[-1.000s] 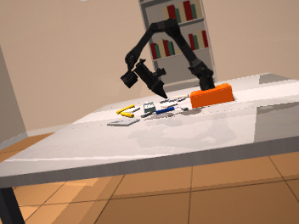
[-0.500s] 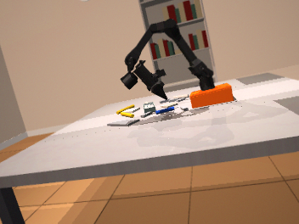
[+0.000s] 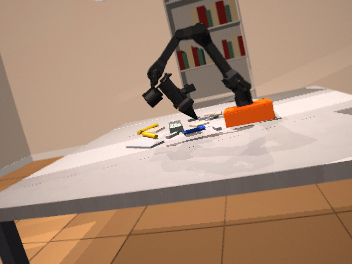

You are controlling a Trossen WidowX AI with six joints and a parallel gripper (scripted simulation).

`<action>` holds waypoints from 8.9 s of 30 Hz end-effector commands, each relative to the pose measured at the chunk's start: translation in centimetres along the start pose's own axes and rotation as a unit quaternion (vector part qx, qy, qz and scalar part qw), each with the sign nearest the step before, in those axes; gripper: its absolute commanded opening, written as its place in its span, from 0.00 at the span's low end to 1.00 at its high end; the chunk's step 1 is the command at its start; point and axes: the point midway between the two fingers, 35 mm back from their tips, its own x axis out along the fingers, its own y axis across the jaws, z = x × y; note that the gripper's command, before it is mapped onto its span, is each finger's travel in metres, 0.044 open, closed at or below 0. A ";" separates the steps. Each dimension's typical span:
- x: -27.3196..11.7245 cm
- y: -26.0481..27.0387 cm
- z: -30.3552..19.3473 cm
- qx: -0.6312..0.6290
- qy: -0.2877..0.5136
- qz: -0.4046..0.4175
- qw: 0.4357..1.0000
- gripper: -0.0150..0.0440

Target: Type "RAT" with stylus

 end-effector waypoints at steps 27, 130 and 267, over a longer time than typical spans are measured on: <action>1.6 -0.2 -0.9 -0.002 -0.003 -0.002 1.000 0.51; -1.0 5.0 -1.6 0.303 0.101 0.143 0.937 0.25; -6.1 13.3 -3.5 0.716 0.470 0.194 0.478 0.40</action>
